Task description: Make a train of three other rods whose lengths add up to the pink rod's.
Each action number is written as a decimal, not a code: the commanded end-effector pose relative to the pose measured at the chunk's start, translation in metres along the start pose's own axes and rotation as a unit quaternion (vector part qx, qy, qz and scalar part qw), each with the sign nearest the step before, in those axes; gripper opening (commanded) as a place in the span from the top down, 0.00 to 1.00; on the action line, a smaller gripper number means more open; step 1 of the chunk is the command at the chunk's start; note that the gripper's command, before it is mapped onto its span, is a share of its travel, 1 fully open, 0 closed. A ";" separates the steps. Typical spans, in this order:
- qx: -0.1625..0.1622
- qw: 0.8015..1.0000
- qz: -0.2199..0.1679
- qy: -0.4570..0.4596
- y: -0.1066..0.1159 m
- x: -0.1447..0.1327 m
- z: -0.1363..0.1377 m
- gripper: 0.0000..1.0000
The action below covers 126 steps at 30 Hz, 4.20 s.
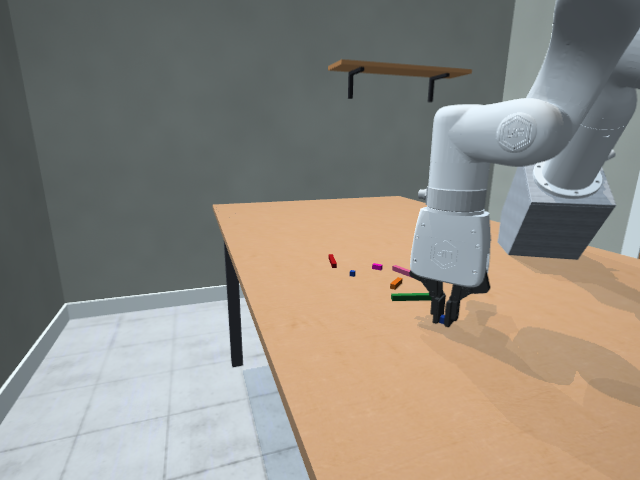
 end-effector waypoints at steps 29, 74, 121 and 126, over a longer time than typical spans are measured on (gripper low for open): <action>0.000 1.000 -0.001 0.000 -0.003 -0.001 0.000 0.96; 0.000 1.000 -0.001 0.000 0.012 -0.001 0.000 0.76; 0.000 1.000 -0.001 -0.001 0.087 -0.001 0.000 0.00; 0.000 1.000 -0.001 -0.007 0.087 -0.001 -0.001 0.00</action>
Point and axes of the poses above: the point where the finger pads meet when closed, its own y axis back along the fingers, its own z axis across the jaws, x = y × z, the point moved 5 cm from there along y, back along the fingers, and after that the axes turned 15 degrees about -y, right-handed, at the moved point
